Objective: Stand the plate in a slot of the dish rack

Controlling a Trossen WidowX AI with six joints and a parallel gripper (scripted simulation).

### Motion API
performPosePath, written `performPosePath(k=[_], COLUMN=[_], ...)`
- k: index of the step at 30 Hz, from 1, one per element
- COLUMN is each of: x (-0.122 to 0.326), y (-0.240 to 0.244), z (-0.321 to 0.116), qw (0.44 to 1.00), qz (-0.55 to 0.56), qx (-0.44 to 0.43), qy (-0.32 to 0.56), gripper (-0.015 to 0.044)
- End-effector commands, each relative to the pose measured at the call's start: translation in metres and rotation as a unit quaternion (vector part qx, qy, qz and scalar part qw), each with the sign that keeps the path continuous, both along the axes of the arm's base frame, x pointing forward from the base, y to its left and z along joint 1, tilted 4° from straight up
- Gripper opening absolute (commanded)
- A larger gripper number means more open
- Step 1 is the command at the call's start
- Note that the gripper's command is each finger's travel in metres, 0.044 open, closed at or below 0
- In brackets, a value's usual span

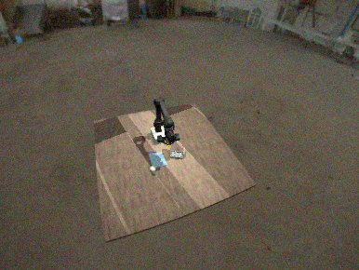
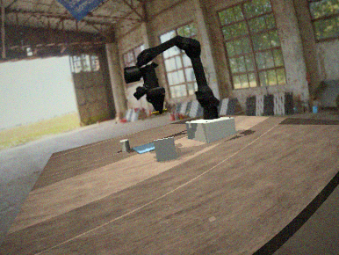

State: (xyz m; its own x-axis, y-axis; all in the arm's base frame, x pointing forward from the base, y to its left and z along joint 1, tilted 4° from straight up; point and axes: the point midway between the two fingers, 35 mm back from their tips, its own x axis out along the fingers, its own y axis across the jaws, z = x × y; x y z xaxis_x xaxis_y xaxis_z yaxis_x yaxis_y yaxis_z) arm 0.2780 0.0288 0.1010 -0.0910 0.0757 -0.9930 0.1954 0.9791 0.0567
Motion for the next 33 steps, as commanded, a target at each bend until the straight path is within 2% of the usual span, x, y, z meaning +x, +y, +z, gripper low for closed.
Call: performPosePath(k=[1,16,33], x=[0.000,-0.003,-0.008], y=[0.000,-0.001,0.001], z=[-0.011,-0.046,-0.076], qw=[0.999,0.970,0.897], qz=[0.042,0.183,0.324], qx=[0.034,0.159,0.287], qy=[0.006,-0.007,-0.092], gripper=[0.0000,0.0000,0.0000])
